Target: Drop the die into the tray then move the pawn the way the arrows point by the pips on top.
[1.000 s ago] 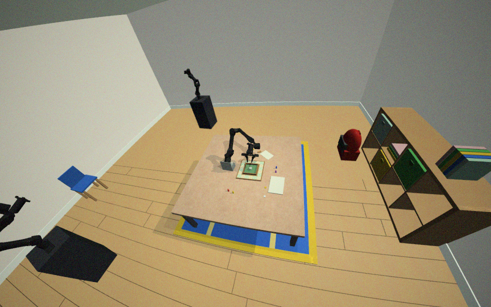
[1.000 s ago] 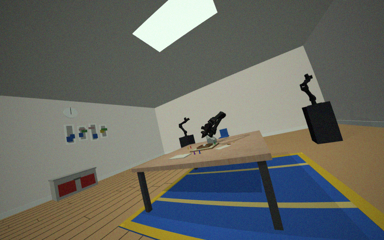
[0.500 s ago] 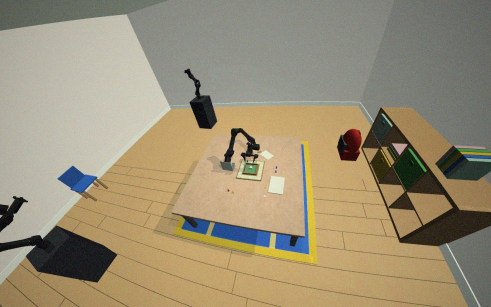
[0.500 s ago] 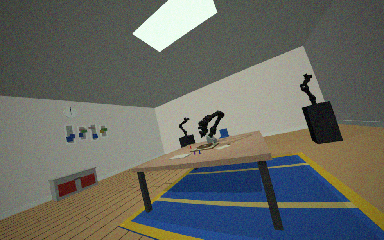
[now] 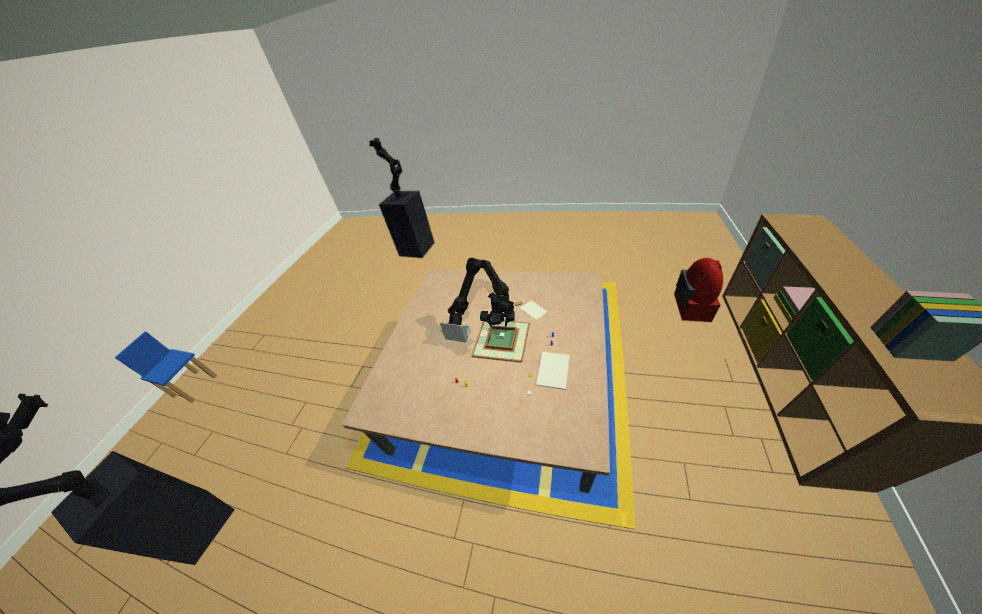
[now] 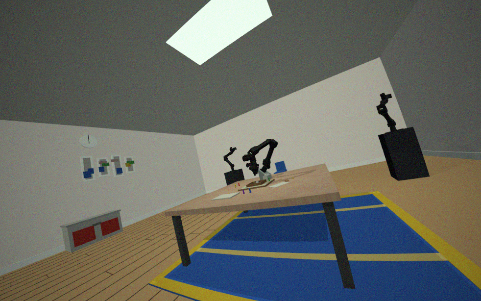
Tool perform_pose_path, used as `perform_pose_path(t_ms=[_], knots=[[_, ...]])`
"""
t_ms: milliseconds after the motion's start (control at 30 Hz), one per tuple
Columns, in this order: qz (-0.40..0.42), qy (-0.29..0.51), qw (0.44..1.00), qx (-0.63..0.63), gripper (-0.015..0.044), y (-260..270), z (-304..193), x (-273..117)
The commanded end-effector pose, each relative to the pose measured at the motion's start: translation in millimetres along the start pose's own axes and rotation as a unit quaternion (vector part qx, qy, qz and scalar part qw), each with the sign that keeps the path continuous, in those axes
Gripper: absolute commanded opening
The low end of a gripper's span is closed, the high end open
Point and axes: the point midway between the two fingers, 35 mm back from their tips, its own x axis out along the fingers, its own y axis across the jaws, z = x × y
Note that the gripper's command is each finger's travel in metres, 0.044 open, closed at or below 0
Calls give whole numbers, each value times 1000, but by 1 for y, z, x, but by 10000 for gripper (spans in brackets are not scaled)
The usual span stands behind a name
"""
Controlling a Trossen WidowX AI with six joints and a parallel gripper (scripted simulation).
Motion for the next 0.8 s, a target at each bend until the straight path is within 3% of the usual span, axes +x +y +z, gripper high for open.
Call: perform_pose_path(t_ms=[0,100,233,767], knots=[[13,6,983,-184,282,-8,-42,4],[25,13,934,-355,204,-21,-76,11],[42,20,847,-530,200,-40,-109,19],[43,20,841,-538,200,-38,-110,19]])
